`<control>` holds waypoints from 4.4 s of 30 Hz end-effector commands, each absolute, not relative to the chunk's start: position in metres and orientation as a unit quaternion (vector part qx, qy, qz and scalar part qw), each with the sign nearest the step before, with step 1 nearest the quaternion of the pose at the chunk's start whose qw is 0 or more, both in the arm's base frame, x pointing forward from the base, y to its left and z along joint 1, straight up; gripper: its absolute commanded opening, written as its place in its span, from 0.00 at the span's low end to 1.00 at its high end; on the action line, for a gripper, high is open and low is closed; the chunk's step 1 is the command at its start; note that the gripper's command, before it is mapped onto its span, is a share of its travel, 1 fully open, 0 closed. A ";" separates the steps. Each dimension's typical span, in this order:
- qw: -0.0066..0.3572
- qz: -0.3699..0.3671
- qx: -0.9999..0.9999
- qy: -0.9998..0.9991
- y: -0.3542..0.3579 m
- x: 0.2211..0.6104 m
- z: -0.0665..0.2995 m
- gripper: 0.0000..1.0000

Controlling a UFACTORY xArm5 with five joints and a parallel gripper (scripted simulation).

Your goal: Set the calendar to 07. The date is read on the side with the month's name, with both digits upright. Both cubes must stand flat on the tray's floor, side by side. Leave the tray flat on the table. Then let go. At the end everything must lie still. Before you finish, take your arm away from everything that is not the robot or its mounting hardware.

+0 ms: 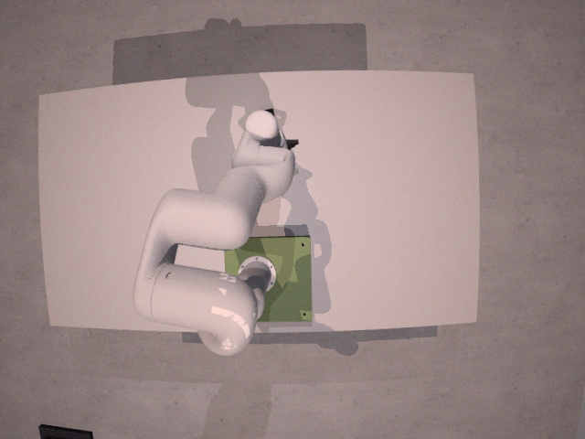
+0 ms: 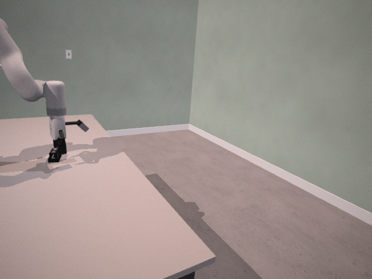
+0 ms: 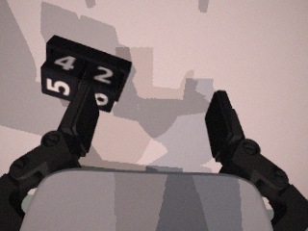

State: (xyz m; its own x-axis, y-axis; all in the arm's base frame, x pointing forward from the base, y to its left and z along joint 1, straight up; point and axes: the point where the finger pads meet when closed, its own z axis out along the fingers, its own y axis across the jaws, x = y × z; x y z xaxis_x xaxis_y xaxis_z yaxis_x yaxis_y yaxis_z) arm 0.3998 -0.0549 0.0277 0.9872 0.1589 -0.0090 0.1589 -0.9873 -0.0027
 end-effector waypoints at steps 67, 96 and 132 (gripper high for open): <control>-0.001 0.003 -0.871 0.491 -0.075 0.296 0.025 1.00; -0.001 0.003 -0.871 0.491 -0.075 0.293 0.010 1.00; -0.001 0.003 -0.871 0.491 -0.075 0.293 0.010 1.00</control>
State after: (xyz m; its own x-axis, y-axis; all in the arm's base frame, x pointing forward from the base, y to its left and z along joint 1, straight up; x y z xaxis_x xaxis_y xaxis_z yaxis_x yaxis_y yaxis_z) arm 0.2922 -0.0749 0.0095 0.5174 -0.8557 -0.0058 -0.8557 -0.5175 0.0058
